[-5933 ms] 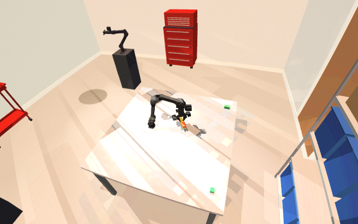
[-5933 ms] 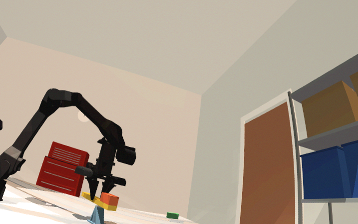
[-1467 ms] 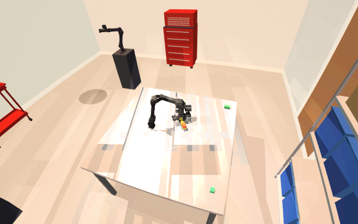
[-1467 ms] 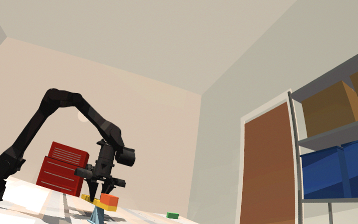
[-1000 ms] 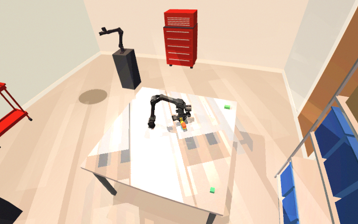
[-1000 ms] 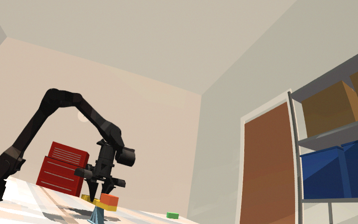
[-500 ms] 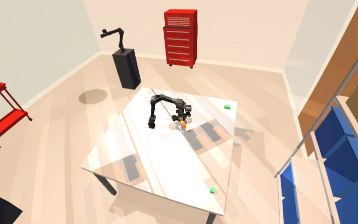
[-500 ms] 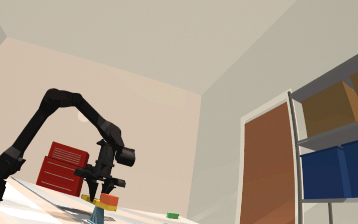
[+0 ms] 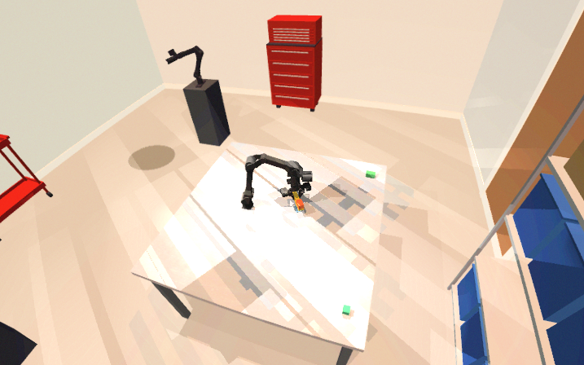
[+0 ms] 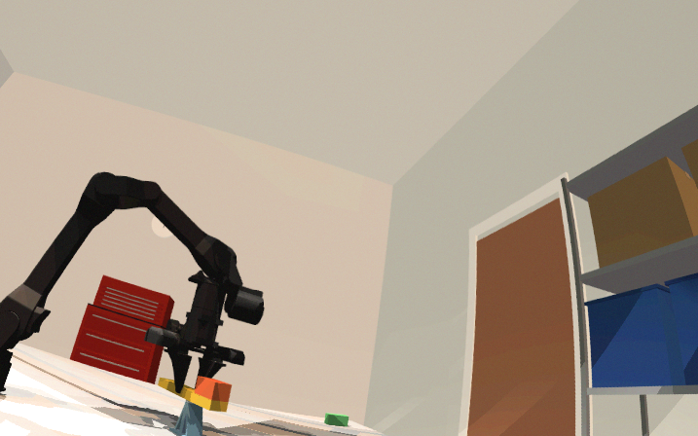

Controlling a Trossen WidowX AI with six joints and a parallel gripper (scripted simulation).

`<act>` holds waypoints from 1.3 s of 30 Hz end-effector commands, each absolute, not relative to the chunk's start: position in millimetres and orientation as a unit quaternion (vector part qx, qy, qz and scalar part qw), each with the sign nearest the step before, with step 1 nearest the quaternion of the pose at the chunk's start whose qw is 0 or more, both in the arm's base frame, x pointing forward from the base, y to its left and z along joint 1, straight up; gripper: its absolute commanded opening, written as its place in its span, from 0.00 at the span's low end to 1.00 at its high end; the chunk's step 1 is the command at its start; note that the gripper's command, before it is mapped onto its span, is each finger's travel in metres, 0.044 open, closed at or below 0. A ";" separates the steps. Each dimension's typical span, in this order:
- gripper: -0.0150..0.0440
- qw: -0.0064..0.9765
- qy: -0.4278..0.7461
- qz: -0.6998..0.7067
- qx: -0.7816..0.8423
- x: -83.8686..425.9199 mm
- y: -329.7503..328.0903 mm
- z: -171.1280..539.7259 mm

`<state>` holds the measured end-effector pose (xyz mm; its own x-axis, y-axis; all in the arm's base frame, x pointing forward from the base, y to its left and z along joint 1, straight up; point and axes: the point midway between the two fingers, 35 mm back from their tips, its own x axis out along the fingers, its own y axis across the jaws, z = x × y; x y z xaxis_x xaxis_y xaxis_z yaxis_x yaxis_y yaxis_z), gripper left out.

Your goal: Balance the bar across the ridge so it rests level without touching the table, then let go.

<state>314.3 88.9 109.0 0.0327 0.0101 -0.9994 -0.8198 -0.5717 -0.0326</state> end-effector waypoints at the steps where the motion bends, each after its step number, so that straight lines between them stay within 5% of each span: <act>1: 0.54 0.335 0.319 0.618 -0.635 314.2 88.8 108.9; 37: 0.57 0.335 0.319 0.618 -0.635 314.2 88.8 108.9; 39: 0.66 0.335 0.319 0.618 -0.635 314.2 88.8 108.9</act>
<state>314.2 88.9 109.0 0.0324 0.0099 -0.9994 -0.8198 -0.5717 -0.0322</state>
